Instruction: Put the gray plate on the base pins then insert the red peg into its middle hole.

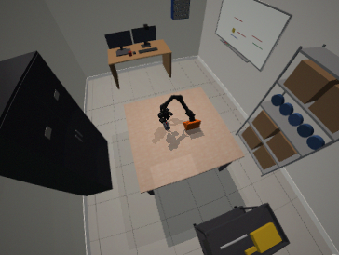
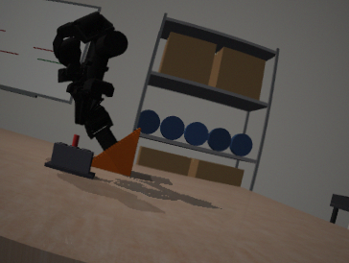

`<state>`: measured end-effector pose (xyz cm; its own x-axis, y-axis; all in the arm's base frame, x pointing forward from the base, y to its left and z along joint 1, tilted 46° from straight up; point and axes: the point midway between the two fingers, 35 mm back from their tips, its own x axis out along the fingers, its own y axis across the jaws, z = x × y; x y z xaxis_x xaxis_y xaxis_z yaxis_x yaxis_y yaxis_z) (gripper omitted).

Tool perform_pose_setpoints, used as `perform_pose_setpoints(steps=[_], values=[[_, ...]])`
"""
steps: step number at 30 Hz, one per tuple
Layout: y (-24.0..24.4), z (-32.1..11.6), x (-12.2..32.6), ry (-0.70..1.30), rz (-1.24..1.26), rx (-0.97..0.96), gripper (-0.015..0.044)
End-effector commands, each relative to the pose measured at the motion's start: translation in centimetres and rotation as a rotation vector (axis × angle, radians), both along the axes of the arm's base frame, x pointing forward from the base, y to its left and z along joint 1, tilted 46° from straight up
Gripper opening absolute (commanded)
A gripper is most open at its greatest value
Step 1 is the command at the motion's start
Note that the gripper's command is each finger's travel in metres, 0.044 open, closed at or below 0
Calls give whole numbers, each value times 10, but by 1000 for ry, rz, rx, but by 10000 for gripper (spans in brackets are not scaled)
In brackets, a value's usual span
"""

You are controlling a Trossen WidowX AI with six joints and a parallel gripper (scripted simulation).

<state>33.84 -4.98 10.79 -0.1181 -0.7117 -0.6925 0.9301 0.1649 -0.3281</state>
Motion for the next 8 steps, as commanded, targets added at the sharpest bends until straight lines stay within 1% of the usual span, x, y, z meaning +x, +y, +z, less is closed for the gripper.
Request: perform_pose_setpoints(steps=[1, 8], values=[[2, 2, 1, -3, -6, 3, 150], [6, 7, 1, -3, -6, 4, 150]])
